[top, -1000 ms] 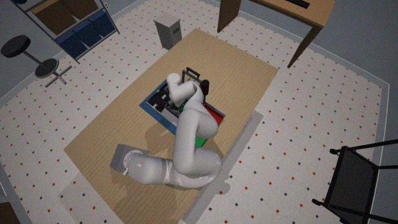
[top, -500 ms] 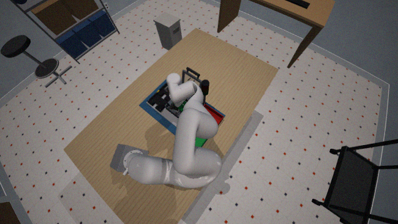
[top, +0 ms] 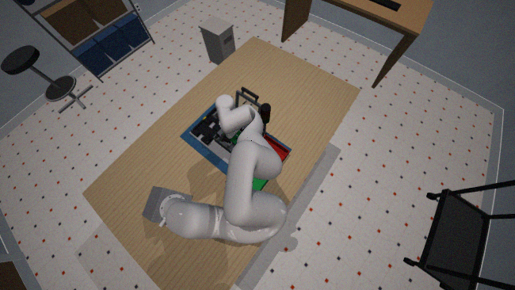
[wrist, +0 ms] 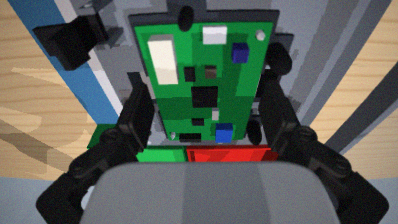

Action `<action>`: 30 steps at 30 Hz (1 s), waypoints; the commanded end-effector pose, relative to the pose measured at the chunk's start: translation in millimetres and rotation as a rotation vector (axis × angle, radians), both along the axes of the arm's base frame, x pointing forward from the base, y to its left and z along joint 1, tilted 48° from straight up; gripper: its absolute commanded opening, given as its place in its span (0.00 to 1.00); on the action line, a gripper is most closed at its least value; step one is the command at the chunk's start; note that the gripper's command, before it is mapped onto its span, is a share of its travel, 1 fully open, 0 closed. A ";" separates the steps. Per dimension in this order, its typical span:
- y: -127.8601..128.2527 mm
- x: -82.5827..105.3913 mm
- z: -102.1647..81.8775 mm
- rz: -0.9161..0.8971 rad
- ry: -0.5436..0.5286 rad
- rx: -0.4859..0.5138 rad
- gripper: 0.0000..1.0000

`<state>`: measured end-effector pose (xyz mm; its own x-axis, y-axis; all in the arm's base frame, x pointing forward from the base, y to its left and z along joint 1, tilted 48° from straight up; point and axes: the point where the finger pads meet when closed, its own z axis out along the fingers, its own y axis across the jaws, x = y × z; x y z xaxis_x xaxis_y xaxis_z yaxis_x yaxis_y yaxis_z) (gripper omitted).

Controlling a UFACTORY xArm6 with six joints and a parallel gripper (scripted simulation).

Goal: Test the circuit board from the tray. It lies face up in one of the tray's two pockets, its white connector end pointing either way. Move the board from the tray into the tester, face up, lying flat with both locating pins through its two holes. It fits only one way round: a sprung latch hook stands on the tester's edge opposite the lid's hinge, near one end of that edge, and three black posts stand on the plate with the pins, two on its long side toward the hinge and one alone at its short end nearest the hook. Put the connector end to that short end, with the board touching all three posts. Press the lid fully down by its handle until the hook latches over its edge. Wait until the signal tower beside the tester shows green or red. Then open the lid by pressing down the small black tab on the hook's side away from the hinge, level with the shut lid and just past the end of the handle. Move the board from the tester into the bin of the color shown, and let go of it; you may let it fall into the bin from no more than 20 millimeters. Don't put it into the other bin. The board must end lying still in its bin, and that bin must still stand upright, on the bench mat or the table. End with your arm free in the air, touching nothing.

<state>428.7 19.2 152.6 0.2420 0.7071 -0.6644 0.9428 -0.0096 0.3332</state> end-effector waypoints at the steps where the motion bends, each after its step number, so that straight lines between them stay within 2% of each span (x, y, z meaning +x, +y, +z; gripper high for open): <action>1: 4.4 -0.4 4.2 0.002 -0.003 0.001 1.00; 6: 20.2 -5.5 19.1 0.002 -0.003 0.001 1.00; 13: 58.2 -18.0 55.2 0.002 -0.003 0.001 1.00; 15: 58.2 -18.0 55.2 0.002 -0.003 0.001 1.00; 18: 80.6 -25.4 76.5 0.002 -0.003 0.001 1.00; 30: 139.3 -44.7 132.2 0.002 -0.003 0.001 1.00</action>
